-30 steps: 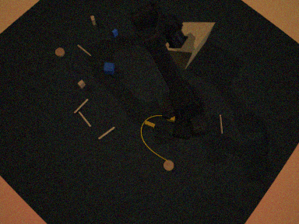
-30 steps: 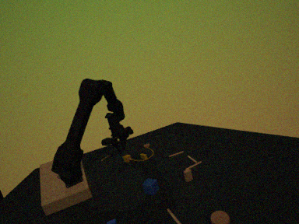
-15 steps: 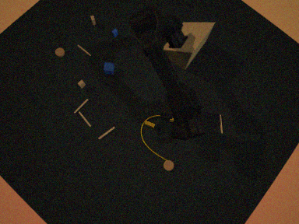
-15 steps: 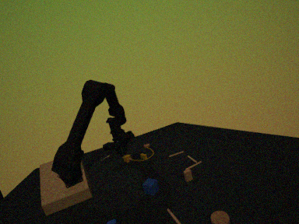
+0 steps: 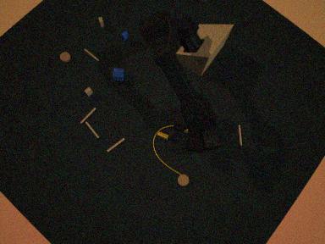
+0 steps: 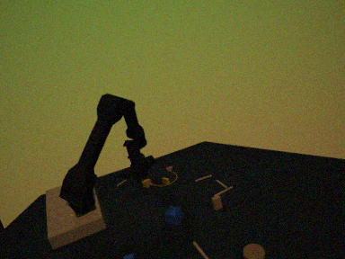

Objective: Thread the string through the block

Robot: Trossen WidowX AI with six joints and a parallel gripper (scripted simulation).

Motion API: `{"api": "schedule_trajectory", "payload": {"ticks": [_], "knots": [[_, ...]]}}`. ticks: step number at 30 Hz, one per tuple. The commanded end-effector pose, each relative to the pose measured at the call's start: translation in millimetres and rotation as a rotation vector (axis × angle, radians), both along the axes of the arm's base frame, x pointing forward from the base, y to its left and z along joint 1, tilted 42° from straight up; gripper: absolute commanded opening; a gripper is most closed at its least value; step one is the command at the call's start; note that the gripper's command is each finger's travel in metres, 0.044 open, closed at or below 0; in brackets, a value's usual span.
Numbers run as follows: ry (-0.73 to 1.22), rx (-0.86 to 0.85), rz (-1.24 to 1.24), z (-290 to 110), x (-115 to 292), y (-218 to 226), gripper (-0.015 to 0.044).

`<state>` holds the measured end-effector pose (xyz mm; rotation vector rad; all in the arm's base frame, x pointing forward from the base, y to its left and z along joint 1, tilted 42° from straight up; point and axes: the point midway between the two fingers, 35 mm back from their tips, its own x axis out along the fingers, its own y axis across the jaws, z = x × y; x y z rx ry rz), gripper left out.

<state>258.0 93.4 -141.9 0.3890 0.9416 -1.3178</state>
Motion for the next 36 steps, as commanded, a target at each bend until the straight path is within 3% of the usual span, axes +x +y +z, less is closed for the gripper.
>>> {"api": "schedule_trajectory", "payload": {"ticks": [1,4,9,36], "knots": [[0.004,-0.009,0.005,-1.3,-1.5,-2.6,0.0123],[0.004,-0.009,0.005,-1.3,-1.5,-2.6,0.0123],[0.003,-0.002,0.000,-0.8,-1.0,-1.0,0.0000],[-0.014,-0.081,-0.005,-2.1,-3.8,-2.9,0.0000]]}}
